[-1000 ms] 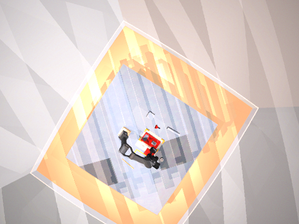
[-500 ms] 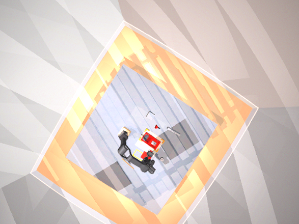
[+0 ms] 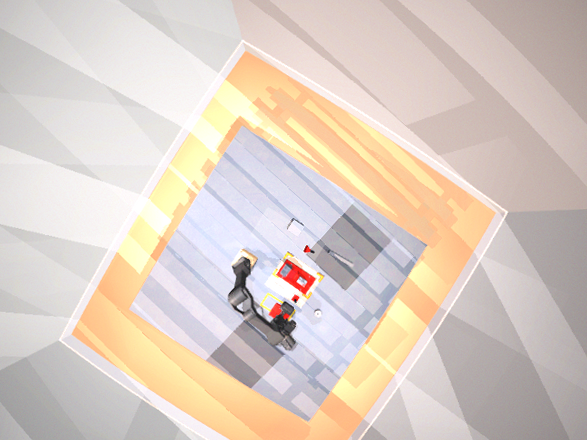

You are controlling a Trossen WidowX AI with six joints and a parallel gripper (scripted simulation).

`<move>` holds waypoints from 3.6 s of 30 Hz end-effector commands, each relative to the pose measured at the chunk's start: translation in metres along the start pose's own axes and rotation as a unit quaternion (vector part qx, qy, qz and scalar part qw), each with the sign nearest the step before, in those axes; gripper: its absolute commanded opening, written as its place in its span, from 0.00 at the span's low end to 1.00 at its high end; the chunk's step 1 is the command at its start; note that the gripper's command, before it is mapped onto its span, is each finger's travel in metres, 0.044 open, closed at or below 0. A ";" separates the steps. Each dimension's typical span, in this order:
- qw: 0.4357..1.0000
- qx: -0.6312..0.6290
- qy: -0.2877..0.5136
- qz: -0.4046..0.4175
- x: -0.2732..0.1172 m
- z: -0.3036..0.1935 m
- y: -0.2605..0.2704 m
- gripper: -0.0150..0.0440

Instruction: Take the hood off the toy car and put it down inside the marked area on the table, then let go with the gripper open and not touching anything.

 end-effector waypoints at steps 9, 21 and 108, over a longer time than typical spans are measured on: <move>1.000 -0.002 0.003 -0.002 0.000 -0.011 -0.018 0.25; 1.000 -0.002 0.003 -0.002 0.007 -0.011 -0.018 0.25; 1.000 -0.002 0.003 -0.002 0.056 -0.010 -0.019 0.25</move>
Point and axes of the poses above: the point midway between the two fingers, 35 mm back from their tips, its own x axis out along the fingers, its own y axis across the jaws, z = x × y, the point moved 8 cm from there along -x, back along the fingers, and after that the axes turned 8 degrees about -x, right-handed, at the moved point
